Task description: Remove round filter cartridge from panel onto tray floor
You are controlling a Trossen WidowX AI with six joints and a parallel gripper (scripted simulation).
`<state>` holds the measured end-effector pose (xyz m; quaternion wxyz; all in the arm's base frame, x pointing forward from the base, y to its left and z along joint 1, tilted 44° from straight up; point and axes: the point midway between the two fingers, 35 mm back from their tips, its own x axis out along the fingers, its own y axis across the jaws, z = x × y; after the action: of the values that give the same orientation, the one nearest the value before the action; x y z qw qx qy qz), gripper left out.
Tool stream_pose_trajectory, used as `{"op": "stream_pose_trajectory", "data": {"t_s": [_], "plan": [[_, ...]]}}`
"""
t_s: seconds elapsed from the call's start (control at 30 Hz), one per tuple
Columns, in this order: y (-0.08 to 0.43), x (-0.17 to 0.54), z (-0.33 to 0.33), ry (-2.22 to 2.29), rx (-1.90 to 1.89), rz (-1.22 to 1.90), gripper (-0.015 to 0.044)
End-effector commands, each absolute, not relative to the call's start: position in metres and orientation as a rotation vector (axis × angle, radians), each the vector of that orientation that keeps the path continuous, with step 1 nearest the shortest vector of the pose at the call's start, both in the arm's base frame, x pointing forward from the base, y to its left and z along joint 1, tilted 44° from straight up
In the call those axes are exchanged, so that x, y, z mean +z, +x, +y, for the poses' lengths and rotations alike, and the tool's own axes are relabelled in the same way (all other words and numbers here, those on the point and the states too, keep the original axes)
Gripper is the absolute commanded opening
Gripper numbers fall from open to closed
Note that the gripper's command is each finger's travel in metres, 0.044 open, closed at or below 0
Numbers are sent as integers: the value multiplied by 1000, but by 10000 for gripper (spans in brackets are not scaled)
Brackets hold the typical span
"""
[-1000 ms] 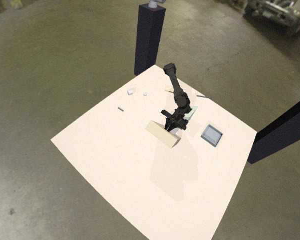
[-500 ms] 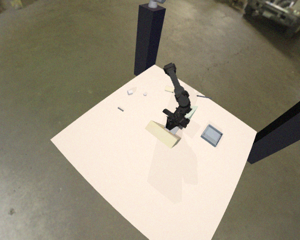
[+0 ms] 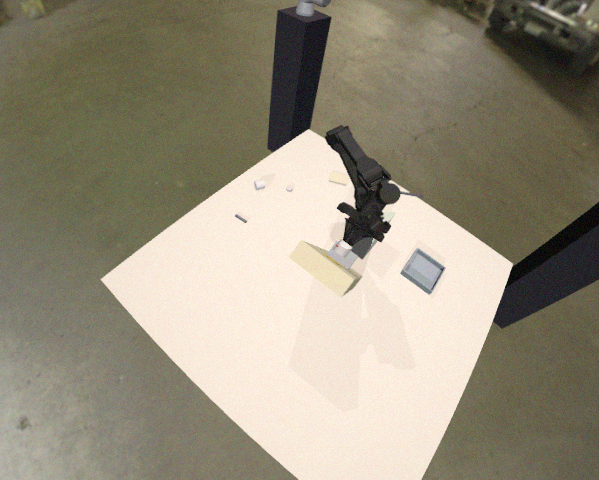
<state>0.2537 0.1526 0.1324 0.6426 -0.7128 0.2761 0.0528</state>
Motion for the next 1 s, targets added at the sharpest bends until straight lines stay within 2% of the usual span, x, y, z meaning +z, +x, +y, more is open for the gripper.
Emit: {"op": "stream_pose_trajectory", "data": {"t_s": [0.0,0.8,0.9,0.97], "plan": [[253,139,155,-1609,108,618,0],[221,89,105,-1610,108,619,0],[224,92,110,-1617,117,624,79],[224,92,110,-1617,117,624,93]]}}
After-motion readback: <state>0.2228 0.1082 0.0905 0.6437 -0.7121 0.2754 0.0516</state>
